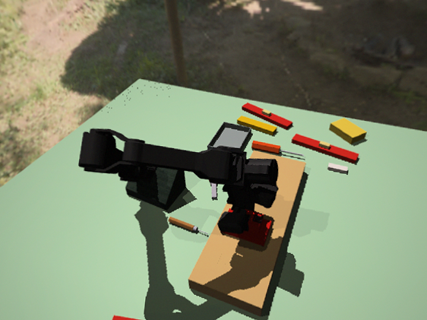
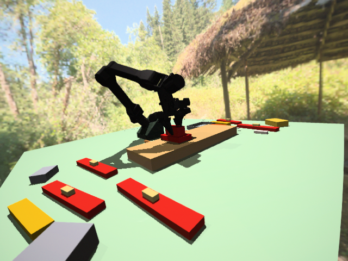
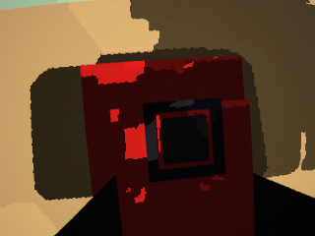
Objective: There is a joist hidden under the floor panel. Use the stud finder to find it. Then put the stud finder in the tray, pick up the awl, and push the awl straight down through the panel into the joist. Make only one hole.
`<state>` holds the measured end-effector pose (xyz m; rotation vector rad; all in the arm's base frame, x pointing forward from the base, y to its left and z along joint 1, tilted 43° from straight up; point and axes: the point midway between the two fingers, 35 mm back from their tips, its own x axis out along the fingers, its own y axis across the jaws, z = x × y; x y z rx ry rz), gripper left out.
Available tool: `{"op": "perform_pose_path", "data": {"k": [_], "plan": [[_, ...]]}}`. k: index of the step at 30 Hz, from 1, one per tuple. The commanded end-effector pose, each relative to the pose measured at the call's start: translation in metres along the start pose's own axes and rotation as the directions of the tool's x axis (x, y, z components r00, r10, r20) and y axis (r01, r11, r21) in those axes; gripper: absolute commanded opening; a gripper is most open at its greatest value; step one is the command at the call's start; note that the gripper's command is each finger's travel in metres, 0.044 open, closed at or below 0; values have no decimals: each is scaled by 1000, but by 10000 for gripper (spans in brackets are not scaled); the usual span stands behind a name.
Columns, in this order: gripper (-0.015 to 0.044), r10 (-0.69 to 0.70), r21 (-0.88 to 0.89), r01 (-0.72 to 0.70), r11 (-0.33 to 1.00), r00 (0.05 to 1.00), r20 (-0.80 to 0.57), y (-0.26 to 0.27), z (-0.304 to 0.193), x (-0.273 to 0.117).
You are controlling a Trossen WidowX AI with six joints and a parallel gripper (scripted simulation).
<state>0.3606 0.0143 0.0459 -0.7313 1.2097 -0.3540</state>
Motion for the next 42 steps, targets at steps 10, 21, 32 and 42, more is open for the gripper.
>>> {"op": "perform_pose_path", "data": {"k": [10,21,32,42], "plan": [[0,-2,-3,2,1000,1000,-1,-30,-1,0],[0,-3,-4,3,1000,1000,-1,-54,-1,0],[0,-5,-4,5,1000,1000,-1,-77,-1,0],[0,-6,-4,6,1000,1000,-1,-99,0,-1]]}}
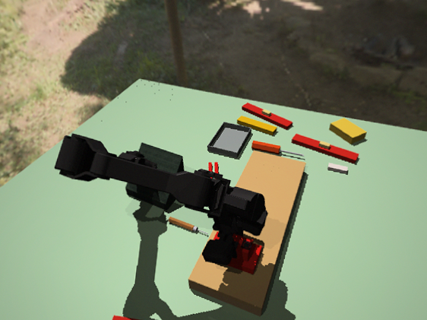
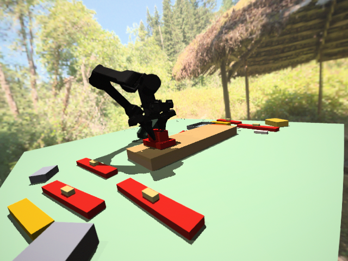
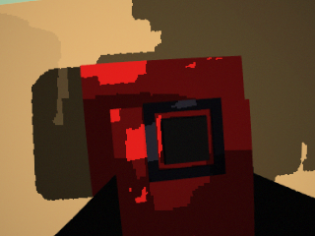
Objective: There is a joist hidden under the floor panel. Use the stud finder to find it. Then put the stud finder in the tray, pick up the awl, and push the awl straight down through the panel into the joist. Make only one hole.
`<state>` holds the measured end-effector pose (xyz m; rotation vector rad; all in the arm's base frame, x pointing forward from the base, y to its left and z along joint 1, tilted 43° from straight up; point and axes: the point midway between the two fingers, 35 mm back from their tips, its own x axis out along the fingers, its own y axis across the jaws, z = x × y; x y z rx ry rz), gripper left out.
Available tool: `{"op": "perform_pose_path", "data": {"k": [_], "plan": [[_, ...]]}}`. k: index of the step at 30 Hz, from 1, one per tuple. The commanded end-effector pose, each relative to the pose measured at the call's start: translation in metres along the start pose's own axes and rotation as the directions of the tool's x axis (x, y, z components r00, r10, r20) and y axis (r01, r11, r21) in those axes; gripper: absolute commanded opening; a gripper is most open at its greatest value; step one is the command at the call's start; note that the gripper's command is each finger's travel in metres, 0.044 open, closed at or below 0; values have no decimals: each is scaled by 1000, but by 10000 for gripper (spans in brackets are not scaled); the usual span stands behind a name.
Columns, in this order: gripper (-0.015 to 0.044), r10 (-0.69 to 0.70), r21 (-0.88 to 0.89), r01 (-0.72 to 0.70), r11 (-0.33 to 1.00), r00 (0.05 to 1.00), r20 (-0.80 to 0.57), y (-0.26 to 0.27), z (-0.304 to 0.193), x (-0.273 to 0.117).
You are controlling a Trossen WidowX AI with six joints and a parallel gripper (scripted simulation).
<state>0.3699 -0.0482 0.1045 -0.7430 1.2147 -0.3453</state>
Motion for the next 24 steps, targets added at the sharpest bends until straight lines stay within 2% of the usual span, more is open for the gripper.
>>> {"op": "perform_pose_path", "data": {"k": [1,14,24], "plan": [[0,-7,11,7,1000,1000,0,-15,1,0],[0,-8,10,8,1000,1000,0,-43,1,0],[0,-3,4,3,1000,1000,0,-37,0,0]]}}
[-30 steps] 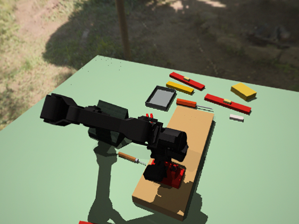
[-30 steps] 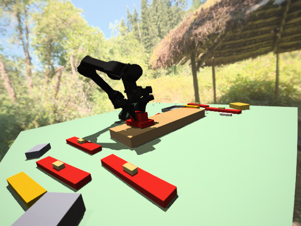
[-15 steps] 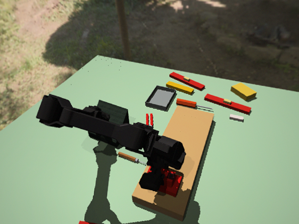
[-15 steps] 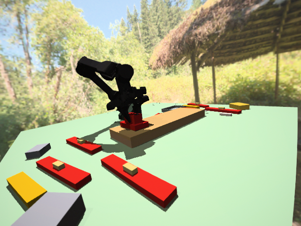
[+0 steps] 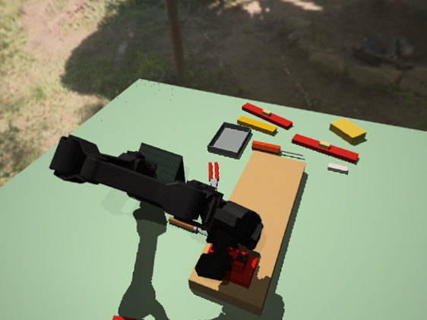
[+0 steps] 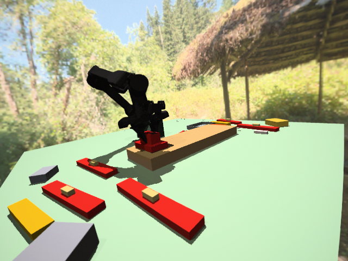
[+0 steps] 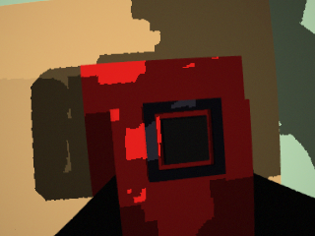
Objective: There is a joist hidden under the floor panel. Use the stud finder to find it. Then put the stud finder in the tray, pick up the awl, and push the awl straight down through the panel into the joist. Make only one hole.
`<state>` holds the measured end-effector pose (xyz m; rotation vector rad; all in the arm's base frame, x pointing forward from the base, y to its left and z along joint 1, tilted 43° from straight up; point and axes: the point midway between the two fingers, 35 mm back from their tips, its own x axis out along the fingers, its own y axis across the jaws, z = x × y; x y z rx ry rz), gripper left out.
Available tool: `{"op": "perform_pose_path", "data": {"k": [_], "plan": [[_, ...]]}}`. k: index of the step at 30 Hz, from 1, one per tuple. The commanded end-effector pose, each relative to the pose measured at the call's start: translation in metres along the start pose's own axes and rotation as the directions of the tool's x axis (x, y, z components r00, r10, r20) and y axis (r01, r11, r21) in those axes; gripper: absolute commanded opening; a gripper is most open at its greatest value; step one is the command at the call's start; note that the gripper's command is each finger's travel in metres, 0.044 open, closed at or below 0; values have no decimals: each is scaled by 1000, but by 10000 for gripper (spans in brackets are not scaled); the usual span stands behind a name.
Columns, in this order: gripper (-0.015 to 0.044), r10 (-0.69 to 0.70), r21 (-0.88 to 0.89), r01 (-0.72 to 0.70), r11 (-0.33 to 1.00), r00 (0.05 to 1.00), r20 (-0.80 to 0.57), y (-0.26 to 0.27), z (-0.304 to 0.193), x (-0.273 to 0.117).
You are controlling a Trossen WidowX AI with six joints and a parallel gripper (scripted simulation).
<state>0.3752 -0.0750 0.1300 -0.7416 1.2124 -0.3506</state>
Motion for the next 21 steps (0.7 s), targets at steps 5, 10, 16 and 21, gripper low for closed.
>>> {"op": "perform_pose_path", "data": {"k": [5,10,16,21], "plan": [[0,0,0,0,1000,1000,0,0,1,-2],[0,3,2,-3,1000,1000,-1,0,9,-19],[0,4,4,-4,1000,1000,-2,-1,18,-46],[0,3,5,-3,1000,1000,-2,-3,24,-70]]}}
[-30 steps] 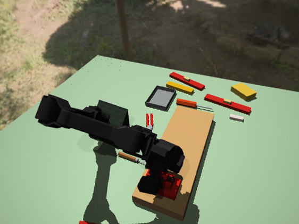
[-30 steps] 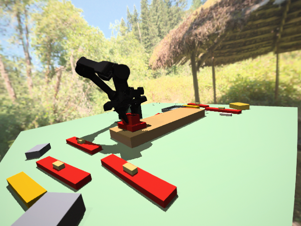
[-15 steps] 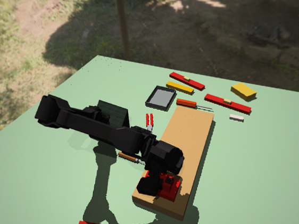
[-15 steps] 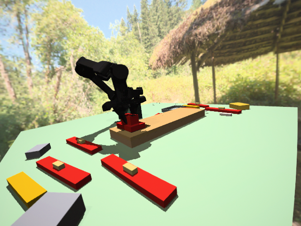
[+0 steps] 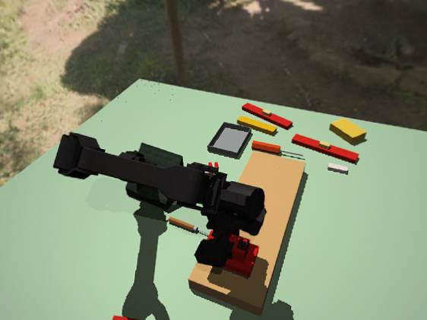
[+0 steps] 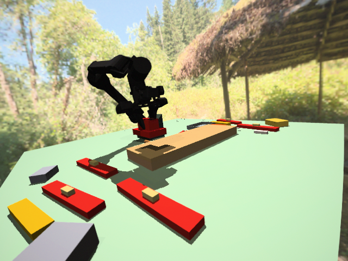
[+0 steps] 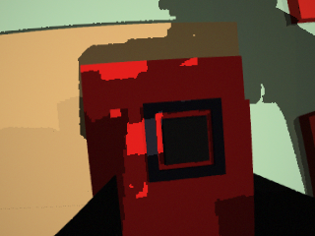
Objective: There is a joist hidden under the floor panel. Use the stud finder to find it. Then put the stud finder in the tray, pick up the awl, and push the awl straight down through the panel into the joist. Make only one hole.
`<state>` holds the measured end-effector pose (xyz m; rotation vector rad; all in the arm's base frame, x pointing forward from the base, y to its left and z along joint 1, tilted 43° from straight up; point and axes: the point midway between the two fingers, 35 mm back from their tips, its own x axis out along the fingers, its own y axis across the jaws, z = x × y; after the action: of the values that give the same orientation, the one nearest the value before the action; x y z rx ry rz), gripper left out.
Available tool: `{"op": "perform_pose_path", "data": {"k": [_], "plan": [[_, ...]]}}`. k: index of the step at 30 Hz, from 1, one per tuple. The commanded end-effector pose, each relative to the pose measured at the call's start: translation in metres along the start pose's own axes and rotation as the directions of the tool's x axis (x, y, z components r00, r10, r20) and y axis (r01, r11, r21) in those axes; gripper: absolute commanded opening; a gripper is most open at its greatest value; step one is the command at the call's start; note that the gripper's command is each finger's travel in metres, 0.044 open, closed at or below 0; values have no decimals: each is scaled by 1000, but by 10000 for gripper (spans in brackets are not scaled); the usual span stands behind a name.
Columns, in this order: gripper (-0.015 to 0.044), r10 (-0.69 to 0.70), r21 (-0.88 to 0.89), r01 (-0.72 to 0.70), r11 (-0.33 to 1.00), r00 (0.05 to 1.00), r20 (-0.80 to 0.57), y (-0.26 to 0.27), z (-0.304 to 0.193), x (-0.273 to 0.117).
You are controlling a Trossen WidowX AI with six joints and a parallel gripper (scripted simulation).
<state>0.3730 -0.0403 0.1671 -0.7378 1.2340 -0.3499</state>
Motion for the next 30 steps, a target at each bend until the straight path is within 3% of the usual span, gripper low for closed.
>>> {"op": "perform_pose_path", "data": {"k": [1,6,13,30], "plan": [[0,-5,9,5,1000,1000,17,-3,9,-26],[0,-8,10,8,1000,1000,18,-4,11,-47],[0,5,-15,-5,1000,1000,23,5,16,-48],[0,206,-417,-172,892,978,38,172,46,-60]]}}
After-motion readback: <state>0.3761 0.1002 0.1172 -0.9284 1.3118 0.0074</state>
